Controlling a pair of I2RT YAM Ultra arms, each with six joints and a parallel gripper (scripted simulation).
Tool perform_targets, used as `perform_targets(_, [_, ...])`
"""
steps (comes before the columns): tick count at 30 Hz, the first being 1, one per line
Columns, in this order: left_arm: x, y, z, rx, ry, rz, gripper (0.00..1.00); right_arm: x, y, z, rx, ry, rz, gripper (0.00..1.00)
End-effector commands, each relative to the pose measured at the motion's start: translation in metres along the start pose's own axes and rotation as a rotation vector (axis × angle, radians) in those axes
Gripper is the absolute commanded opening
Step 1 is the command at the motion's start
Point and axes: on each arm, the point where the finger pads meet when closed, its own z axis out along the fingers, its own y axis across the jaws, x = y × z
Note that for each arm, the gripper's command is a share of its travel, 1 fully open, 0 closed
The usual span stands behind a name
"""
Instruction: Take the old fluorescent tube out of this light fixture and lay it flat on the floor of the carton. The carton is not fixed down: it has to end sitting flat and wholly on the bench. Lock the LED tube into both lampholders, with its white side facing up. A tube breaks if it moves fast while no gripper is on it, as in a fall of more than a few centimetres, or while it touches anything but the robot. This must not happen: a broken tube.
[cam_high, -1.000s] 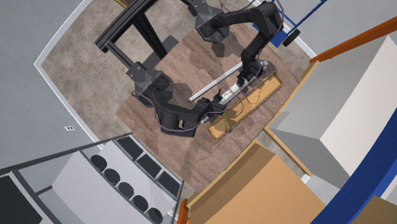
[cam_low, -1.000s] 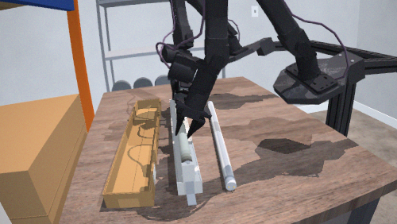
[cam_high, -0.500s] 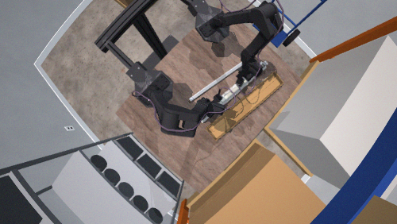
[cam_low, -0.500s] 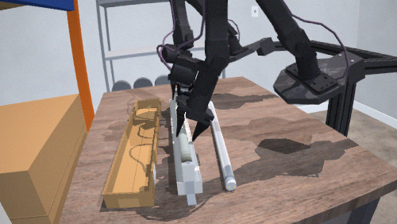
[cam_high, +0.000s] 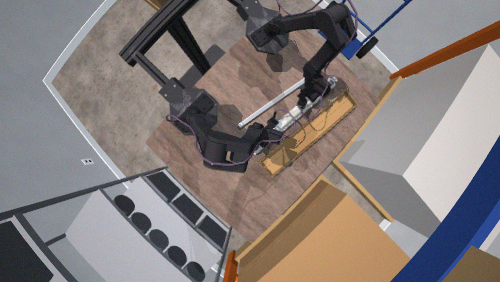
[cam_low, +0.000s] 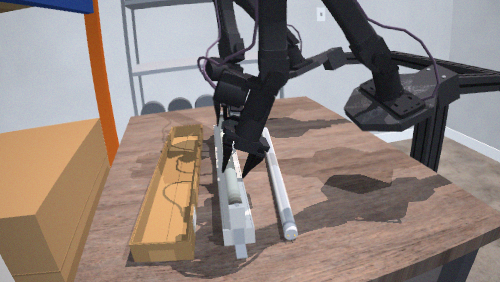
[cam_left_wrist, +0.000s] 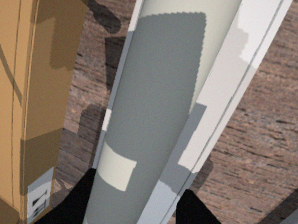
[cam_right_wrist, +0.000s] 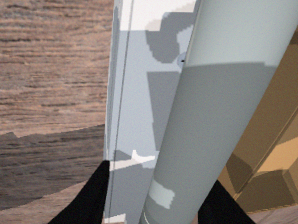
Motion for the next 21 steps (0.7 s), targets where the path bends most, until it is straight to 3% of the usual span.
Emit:
perform_targets(1, [-0.008, -0.022, 0.004, 0.071, -0.019, 0.026, 0.49, -0.009, 0.0, -0.009, -0.004, -0.029, -0.01, 0.49])
perform_targets(4, [-0.008, -0.022, 0.004, 0.071, -0.019, 0.026, 0.49, -0.009, 0.0, -0.009, -0.004, -0.029, -0.01, 0.49])
perform_targets(5, [-0.003, -0.02, -0.013, 0.064, 0.001, 0.015, 0.49, 0.002, 0.015, -0.016, -0.038, -0.001, -0.019, 0.49])
perform_targets(14, [-0.002, -0.018, -0.044, 0.07, 0.003, 0.012, 0.49, 0.005, 0.014, -0.047, -0.032, 0.014, -0.016, 0.49])
perform_targets(19, [-0.005, -0.006, -0.05, 0.03, -0.009, 0.008, 0.49, -0.008, -0.005, -0.056, 0.013, -0.027, 0.004, 0.49])
perform_targets(21, [-0.002, -0.022, -0.061, 0.071, 0.003, 0.013, 0.49, 0.006, 0.013, -0.063, -0.027, 0.017, -0.014, 0.49])
